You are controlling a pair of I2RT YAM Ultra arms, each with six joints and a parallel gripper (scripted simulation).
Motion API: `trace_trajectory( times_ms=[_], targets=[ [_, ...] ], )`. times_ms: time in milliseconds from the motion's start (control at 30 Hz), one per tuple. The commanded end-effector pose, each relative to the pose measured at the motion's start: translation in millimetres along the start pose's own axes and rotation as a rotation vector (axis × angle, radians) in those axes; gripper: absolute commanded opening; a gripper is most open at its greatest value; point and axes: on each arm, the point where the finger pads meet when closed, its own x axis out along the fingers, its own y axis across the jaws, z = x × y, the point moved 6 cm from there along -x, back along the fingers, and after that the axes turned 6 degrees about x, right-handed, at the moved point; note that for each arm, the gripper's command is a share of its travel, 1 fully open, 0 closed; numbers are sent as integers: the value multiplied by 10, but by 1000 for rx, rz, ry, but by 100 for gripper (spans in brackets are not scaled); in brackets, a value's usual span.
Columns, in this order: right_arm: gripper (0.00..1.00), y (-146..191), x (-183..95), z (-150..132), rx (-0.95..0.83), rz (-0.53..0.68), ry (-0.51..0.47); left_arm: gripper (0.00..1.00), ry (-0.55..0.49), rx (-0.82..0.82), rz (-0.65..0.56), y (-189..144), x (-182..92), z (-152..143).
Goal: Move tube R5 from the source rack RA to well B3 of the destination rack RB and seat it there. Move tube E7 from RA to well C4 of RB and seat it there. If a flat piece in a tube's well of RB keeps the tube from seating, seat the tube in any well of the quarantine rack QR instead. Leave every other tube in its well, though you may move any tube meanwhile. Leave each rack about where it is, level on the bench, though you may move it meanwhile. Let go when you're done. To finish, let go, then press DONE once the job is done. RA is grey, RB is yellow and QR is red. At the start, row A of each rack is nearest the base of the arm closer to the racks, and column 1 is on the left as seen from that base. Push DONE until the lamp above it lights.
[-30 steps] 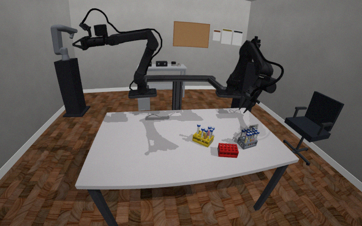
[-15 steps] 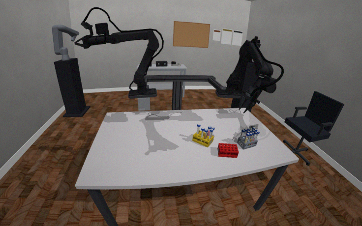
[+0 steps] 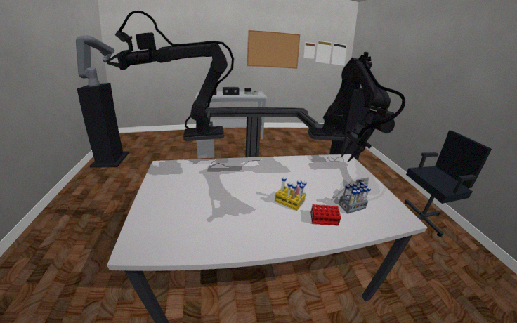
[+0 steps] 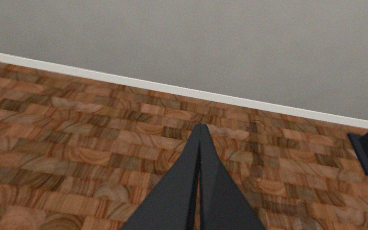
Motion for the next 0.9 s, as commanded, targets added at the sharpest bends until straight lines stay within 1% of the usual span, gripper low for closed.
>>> trace_trajectory(
  times_ms=[0,700,800,867],
  targets=[
    [0,-47,-119,222,9,-17,-51,30,-15,10,5,-12,-38,40],
    [0,-47,-119,222,9,-17,-51,30,-15,10,5,-12,-38,40],
    [0,-47,-119,222,9,-17,-51,30,22,-38,40,-81,76,-28],
    [0,-47,-119,222,9,-17,-51,30,85,-103,39,-77,277,-128]
  ],
)
